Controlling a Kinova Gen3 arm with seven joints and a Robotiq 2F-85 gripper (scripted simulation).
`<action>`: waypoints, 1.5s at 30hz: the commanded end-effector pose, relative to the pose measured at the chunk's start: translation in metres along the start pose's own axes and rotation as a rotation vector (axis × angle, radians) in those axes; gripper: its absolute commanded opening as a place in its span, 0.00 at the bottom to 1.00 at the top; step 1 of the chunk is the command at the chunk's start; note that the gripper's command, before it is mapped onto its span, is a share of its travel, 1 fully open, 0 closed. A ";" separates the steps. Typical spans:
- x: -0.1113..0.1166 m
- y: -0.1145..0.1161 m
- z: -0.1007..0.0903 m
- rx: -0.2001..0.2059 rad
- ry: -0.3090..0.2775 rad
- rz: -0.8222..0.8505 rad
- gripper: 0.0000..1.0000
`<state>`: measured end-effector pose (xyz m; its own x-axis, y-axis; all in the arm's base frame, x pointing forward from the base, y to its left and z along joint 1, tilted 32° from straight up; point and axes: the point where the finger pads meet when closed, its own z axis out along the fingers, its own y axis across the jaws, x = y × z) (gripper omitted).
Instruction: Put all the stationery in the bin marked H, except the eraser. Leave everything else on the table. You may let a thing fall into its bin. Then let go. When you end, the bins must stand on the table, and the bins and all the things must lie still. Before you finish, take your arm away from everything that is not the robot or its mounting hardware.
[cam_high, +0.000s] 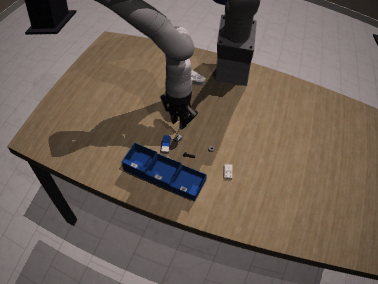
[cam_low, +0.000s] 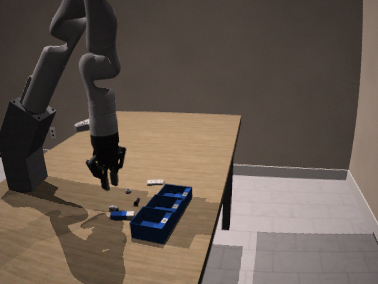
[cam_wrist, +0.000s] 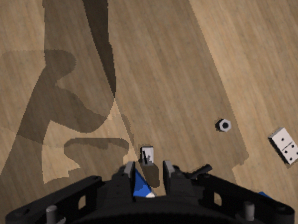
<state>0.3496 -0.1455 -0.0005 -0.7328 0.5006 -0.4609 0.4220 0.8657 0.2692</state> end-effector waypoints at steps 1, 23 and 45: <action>-0.002 -0.001 -0.001 0.003 -0.004 0.001 0.30; -0.002 -0.001 -0.001 0.003 -0.004 0.001 0.30; 0.002 0.003 0.051 0.003 -0.004 0.001 0.30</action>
<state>0.3732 -0.1524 -0.0316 -0.7215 0.4987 -0.4804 0.4301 0.8665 0.2534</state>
